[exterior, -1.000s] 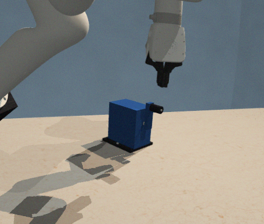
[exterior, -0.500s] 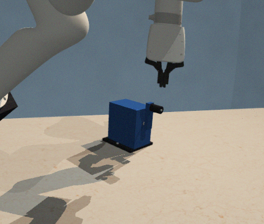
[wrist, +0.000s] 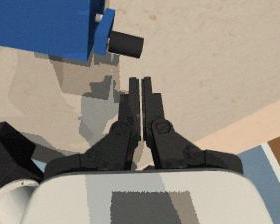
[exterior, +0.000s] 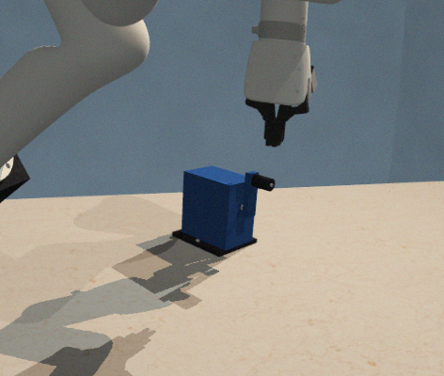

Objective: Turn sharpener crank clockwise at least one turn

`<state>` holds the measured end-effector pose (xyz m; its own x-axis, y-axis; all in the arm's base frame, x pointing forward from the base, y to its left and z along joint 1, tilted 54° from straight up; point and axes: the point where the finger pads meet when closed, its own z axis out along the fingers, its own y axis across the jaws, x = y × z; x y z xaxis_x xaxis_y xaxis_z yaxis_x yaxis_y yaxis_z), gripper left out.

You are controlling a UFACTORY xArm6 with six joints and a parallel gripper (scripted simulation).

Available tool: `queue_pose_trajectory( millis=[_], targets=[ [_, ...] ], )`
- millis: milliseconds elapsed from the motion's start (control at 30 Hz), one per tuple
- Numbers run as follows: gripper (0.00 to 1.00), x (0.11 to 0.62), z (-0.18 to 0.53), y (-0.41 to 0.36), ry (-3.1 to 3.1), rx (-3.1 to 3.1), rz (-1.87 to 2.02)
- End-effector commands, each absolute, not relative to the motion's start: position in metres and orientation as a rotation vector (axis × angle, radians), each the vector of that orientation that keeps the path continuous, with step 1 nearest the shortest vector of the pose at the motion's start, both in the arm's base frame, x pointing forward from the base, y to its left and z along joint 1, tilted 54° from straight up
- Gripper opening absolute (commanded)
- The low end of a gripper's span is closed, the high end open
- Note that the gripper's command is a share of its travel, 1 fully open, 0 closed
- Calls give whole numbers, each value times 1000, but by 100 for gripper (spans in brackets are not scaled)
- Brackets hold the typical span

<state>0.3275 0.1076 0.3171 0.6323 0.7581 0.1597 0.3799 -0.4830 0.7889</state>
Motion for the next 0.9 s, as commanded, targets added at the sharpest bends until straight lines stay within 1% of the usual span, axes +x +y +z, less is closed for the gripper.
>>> queue_pose_trajectory(
  millis=[0, 867],
  targets=[
    [0, 328, 318, 108, 709, 2190, 739],
    [0, 328, 319, 108, -66, 2438, 1061]
  ],
)
